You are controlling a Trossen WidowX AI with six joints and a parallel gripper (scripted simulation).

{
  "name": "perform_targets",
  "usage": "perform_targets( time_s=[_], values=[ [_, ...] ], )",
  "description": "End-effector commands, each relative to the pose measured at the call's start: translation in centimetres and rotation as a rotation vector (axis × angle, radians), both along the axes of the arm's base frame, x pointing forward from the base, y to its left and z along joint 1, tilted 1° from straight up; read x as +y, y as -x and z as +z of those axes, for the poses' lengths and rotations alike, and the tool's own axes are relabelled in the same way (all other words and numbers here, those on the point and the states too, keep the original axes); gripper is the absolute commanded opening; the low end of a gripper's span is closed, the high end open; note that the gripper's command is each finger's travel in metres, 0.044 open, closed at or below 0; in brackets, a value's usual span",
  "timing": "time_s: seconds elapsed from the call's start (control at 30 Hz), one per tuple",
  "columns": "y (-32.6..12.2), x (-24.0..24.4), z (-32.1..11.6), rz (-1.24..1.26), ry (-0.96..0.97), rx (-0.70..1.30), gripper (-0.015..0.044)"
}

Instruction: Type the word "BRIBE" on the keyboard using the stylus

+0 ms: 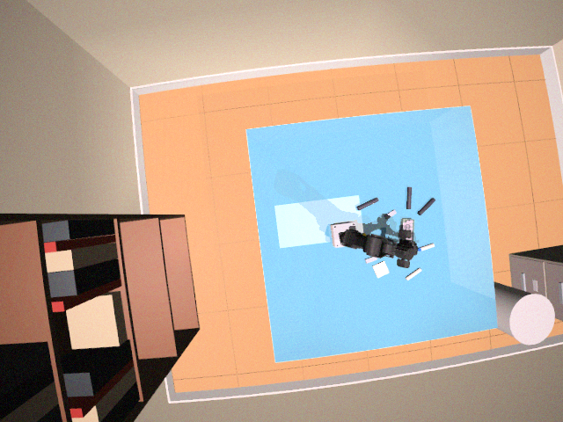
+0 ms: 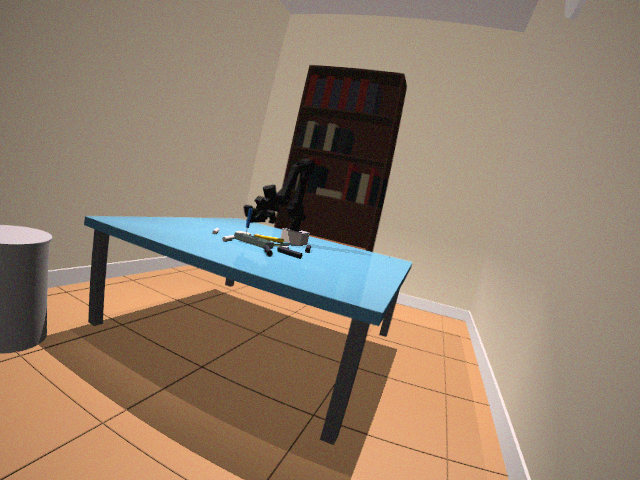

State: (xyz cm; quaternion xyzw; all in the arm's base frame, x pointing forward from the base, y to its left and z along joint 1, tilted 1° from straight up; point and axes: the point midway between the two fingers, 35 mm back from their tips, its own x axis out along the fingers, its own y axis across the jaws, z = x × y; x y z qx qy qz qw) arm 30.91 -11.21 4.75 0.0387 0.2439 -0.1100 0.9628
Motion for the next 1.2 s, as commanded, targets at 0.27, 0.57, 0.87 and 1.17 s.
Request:
perform_targets(
  time_s=[0.27,0.57,0.87,1.17],
  values=[
    [-0.3,0.1,-0.3,0.006,0.004,0.000,0.0081],
    [-0.3,0.1,-0.8,0.006,0.004,0.000,0.0081],
    [-0.3,0.1,-1.3,0.006,0.004,0.001,0.0081],
    [-0.3,0.1,-1.5,0.006,0.004,0.001,0.0081]
  ],
)
